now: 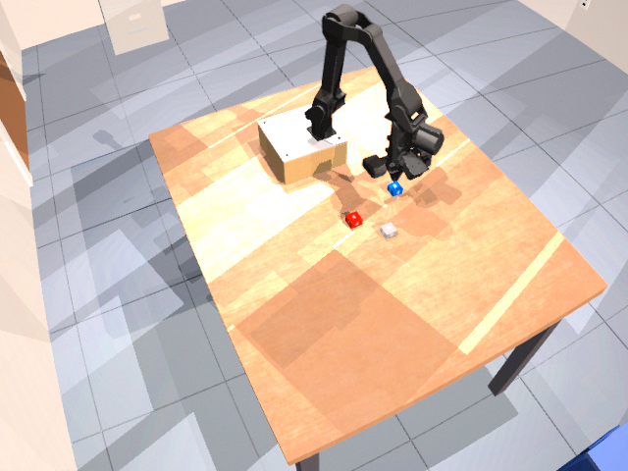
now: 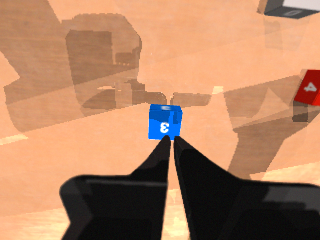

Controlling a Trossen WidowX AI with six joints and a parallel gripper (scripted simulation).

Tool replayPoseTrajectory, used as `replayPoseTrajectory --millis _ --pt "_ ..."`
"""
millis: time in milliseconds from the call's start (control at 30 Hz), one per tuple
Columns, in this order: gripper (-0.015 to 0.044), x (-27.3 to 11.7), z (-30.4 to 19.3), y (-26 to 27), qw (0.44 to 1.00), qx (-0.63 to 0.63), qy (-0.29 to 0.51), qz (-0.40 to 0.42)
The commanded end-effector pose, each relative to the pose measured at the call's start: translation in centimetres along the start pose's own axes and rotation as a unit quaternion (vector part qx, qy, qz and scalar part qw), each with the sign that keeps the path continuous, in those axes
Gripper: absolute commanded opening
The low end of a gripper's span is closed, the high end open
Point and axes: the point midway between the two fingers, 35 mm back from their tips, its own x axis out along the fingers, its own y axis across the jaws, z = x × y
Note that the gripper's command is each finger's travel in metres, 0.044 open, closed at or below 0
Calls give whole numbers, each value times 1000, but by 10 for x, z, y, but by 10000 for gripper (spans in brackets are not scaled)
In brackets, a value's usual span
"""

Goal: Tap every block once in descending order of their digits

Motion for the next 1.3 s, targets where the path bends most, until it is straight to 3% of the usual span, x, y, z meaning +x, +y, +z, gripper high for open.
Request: replayPoseTrajectory --millis 0,67,133,400,733,1000,1067,1167,1267 --pt "20 -32 3 2 1000 2 -3 1" --pt "20 -70 2 1 1000 2 -3 1" --pt "20 -84 0 0 1000 2 -3 1" --pt "20 -84 2 -1 1000 2 -3 1" --pt "20 -88 122 -81 1000 1 -7 -2" --pt "20 -87 130 -90 1000 1 -8 -2" --pt "20 -73 132 -90 1000 1 -8 -2" --pt "20 -19 133 -90 1000 1 -7 -2" --pt "20 -6 131 -91 1000 1 -7 -2"
